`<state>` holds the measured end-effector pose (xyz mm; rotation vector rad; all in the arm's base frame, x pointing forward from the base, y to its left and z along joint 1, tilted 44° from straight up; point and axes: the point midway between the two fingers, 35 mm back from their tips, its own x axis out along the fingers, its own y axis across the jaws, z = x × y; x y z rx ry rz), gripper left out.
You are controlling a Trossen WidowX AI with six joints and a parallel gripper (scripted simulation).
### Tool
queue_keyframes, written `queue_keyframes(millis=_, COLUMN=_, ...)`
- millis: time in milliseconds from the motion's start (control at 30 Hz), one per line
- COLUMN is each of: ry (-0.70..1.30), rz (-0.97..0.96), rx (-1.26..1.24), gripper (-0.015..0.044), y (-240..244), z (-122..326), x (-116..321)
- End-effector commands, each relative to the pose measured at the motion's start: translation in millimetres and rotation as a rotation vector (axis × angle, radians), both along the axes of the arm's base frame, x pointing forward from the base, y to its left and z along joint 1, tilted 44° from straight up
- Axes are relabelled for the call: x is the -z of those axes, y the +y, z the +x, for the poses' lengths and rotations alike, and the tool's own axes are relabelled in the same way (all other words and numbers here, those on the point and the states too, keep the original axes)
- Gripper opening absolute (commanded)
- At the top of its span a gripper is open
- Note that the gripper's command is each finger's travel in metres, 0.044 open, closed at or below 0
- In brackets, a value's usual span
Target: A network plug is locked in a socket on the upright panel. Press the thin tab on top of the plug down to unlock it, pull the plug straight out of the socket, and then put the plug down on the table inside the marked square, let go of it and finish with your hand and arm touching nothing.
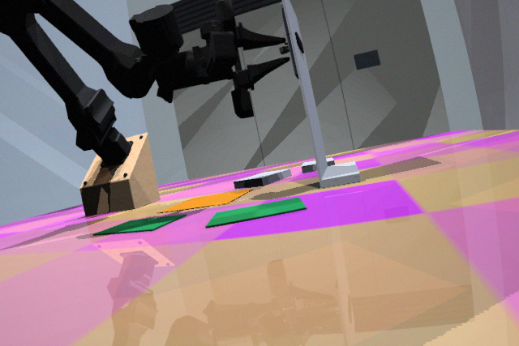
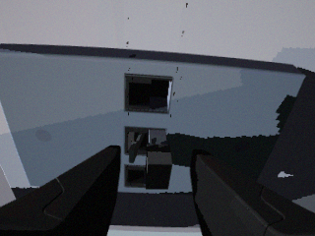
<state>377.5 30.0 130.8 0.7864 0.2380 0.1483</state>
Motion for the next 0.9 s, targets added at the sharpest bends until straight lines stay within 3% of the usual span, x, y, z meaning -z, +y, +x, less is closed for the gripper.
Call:
queue_keyframes(millis=0, ry=-0.004, rz=0.004, rx=0.004, gripper=0.0116, y=-0.4, z=1.4, x=-1.4)
queue_keyframes(millis=567, ry=-0.004, rz=0.004, rx=0.004, gripper=0.0003, y=-0.4, z=1.4, x=-1.4)
queue_keyframes(millis=867, ry=-0.004, rz=0.004, rx=0.004, gripper=0.0000, y=-0.2, z=-1.2, x=-1.3)
